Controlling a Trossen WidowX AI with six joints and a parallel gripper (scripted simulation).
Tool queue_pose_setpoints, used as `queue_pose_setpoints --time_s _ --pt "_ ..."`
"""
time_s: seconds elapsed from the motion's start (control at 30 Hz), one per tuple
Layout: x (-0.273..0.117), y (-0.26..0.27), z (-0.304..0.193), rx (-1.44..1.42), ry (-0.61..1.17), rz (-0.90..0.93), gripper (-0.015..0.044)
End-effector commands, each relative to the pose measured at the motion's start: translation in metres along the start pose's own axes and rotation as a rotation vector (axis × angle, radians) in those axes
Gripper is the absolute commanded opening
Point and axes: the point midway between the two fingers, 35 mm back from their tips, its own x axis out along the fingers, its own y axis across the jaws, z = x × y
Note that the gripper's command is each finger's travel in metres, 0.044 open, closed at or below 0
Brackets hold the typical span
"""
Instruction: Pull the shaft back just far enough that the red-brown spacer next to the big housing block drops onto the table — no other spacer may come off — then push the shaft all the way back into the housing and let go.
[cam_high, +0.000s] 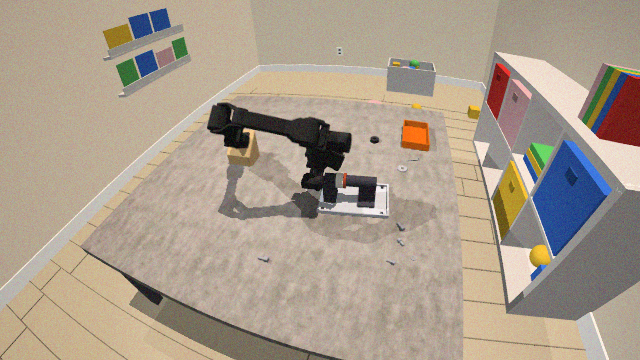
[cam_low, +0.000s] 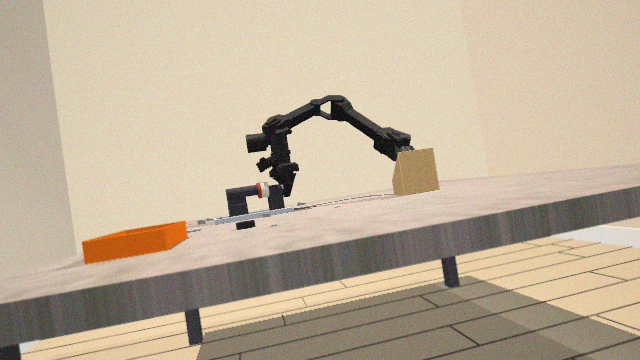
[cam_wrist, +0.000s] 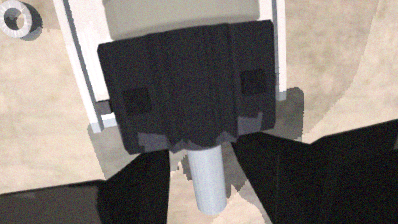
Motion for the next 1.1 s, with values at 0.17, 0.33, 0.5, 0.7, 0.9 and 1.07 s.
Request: queue_pose_setpoints --time_s 0.17,0.33,0.5,0.7,0.9,1.07 --pt "0.000 0.000 0.000 0.000 0.000 0.000 0.0026" --pt "0.000 0.000 -0.001 -0.001 0.001 -0.002 0.0000" --pt "0.000 0.000 -0.004 -0.002 0.002 -0.003 0.0000" --pt "0.000 0.000 -0.008 -0.003 0.002 -0.003 0.0000" --pt "0.000 0.000 -0.013 -0.003 0.002 -0.003 0.0000" --pt "0.000 0.000 -0.015 -0.003 0.003 -0.004 0.0000"
